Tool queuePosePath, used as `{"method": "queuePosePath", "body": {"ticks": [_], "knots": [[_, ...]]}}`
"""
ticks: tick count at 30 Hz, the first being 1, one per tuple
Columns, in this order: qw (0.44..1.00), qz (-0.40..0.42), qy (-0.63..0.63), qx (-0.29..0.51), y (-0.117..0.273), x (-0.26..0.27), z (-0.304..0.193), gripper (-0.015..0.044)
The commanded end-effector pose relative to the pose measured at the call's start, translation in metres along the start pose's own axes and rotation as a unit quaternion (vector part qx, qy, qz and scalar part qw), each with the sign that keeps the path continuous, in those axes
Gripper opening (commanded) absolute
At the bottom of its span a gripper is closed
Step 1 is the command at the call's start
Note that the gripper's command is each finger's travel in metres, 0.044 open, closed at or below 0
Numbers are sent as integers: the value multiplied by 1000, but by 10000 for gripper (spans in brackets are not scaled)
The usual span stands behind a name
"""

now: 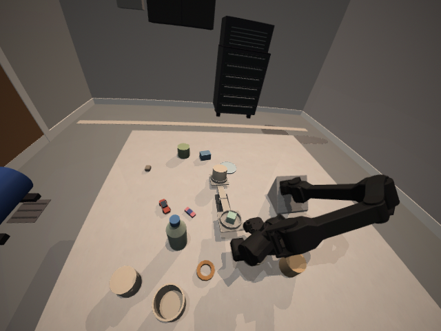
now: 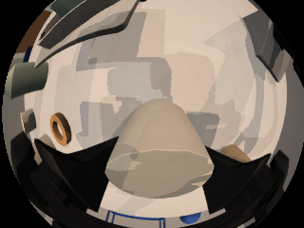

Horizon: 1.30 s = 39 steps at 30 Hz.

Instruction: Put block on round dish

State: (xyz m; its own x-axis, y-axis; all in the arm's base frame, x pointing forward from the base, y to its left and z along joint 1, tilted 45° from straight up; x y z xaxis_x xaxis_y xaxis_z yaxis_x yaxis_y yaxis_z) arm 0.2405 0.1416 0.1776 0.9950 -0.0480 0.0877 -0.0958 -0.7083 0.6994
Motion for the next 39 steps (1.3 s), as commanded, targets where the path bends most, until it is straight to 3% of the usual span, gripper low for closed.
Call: {"method": "queuePosePath", "body": {"ticks": [1,6,10,15,22,39], "knots": [[1000,0,2,0,0,0,0,315],[1000,-1,1,-2,9,1,0,440],[1000,-3,-2,-4,51,0,2,440],[1000,-4,-3,-4,53,-1,2,440],[999,36,-18,-4,74,7,13,260],[970,30,240,-21,81,22,32,260]]}}
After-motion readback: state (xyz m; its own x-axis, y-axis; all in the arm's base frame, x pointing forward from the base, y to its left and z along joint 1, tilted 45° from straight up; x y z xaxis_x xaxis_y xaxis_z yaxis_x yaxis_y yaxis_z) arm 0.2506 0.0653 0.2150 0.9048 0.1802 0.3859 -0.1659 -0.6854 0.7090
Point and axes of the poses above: the point midway between the two fingers, 35 mm back from their tips, its own y axis back along the fingers, its own x axis across the jaws, z = x × y, the point moved 4 cm from there along y, back along the fingers, and after that the axes turned 5 degrees about y, right-handed, at the moved point
